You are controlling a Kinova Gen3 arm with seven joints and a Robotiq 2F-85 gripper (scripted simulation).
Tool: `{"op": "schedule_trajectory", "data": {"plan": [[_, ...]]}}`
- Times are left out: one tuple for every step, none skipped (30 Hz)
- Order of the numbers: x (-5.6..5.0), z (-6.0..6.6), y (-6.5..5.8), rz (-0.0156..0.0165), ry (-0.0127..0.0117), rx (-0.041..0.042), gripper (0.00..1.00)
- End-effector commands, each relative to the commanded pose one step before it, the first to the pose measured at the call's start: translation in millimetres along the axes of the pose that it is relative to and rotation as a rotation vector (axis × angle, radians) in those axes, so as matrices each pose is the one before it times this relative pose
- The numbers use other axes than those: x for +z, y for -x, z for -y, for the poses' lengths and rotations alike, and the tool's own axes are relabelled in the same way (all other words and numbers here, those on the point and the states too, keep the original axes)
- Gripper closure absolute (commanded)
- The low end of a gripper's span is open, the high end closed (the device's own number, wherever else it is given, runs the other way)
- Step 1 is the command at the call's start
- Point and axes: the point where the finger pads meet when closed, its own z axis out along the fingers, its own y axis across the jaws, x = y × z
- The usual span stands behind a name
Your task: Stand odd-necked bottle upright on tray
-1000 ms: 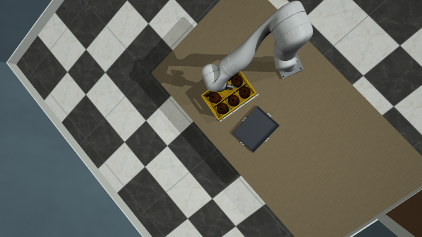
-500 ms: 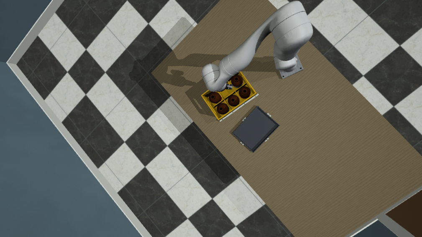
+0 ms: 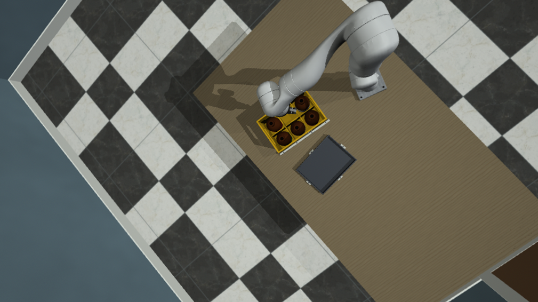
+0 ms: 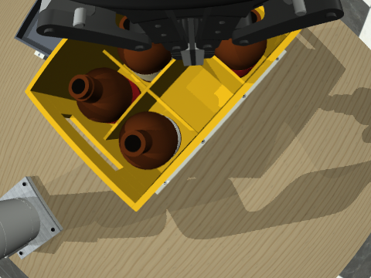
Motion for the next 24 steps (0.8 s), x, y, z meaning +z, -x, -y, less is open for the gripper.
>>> {"op": "schedule_trajectory", "data": {"plan": [[-0.42,-0.32,0.9,0.00067,-0.00118,-0.00011,1.0],[0.06,-1.39,1.66,-0.00003,0.00028,0.00003,1.0],[0.1,-2.39,2.81,-0.00006,0.00044,0.00004,1.0],[0.13,-3.47,3.96,-0.00009,0.00056,0.00005,1.0],[0.14,-4.5,4.98,-0.00011,0.00059,0.00005,1.0],[0.12,-5.42,5.75,-0.00012,0.00052,0.00004,1.0],[0.09,-6.13,6.21,-0.00011,0.00035,0.00002,1.0],[0.03,-6.57,6.34,-0.00007,0.00012,0.0,1.0],[-0.02,-6.69,6.14,-0.00001,-0.00014,-0.00002,1.0],[-0.07,-6.47,5.65,0.00006,-0.00036,-0.00004,1.0],[-0.11,-5.92,4.93,0.00012,-0.00052,-0.00005,1.0],[-0.13,-5.07,4.06,0.00016,-0.00058,-0.00005,1.0],[-0.12,-3.99,3.09,0.00017,-0.00054,-0.00005,1.0],[-0.1,-2.81,2.12,0.00014,-0.00042,-0.00003,1.0],[-0.06,-1.65,1.23,0.00009,-0.00026,-0.00002,1.0],[0.0,0.0,0.0,0.0,0.0,0.0,1.0],[0.0,0.0,0.0,0.0,0.0,0.0,1.0],[-0.03,-0.69,0.51,0.00004,-0.00011,-0.00001,1.0],[0.0,-0.11,0.08,0.00001,-0.00002,0.0,1.0],[0.0,0.0,0.0,0.0,0.0,0.0,0.36],[0.0,0.0,0.0,0.0,0.0,0.0,0.36],[0.0,0.0,0.0,0.0,0.0,0.0,0.36],[0.0,0.0,0.0,0.0,0.0,0.0,0.36],[0.0,0.0,0.0,0.0,0.0,0.0,0.36]]}}
